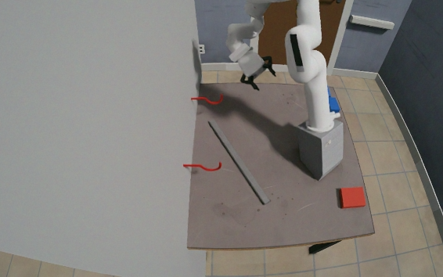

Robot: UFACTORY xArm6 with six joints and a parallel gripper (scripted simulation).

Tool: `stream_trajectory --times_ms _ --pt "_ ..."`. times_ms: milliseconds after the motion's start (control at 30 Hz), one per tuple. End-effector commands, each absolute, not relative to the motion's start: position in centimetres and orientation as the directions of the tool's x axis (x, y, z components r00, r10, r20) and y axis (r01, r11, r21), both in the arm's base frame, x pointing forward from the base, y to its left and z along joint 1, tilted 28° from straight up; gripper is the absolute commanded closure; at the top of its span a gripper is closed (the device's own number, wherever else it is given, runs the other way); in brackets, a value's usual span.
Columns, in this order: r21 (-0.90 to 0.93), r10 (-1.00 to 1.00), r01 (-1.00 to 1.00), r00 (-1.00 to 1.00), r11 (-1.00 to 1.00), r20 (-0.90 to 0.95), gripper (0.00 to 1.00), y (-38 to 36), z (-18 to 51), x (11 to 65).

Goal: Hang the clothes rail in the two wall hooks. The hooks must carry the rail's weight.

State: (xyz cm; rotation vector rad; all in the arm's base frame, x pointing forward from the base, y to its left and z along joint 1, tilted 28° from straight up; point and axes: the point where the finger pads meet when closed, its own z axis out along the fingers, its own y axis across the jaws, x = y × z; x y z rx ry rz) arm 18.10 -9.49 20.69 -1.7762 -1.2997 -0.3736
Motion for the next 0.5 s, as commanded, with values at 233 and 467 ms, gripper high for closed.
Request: stream_trajectory --times_ms 233,467 --pt "-0.470 0.679 0.879 0.294 0.084 0.673 0.00 -6.1 20.7 19.7" --pt "-0.470 0.718 0.853 0.179 0.228 0.673 0.00 -3.0 20.7 20.4"
